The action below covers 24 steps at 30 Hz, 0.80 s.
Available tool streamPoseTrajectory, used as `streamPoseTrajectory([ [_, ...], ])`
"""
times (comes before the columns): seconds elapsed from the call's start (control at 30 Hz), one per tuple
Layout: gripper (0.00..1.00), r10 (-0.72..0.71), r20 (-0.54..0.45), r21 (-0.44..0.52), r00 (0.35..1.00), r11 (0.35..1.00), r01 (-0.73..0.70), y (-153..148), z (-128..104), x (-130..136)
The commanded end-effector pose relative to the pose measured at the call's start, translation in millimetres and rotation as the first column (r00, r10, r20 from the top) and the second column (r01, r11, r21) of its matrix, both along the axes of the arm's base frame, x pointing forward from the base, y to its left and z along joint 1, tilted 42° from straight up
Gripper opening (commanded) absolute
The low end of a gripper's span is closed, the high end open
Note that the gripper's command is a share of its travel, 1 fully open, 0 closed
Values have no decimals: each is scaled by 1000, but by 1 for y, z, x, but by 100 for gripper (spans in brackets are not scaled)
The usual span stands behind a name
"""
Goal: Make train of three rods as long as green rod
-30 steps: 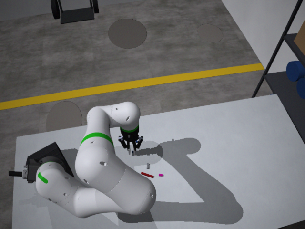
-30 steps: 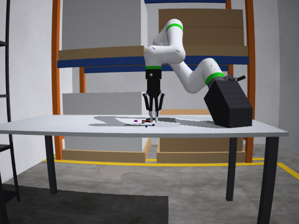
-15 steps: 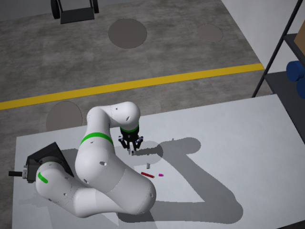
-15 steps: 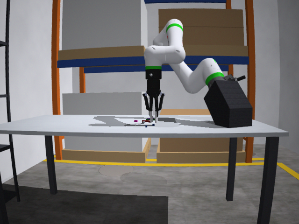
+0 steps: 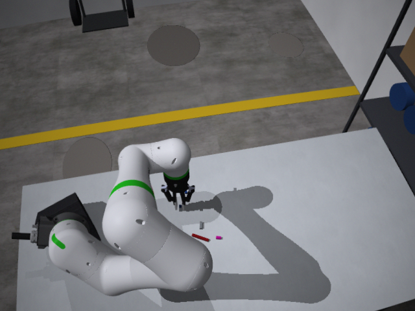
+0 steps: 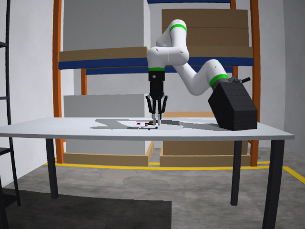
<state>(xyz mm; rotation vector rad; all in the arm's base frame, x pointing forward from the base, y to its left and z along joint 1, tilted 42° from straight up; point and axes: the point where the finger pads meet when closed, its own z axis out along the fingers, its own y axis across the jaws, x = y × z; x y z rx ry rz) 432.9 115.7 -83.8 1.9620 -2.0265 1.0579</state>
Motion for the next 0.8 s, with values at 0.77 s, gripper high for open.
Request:
streamPoseTrajectory([
  [0.77,15,0,0,0,1000,1000,0,-9,-12,6],
])
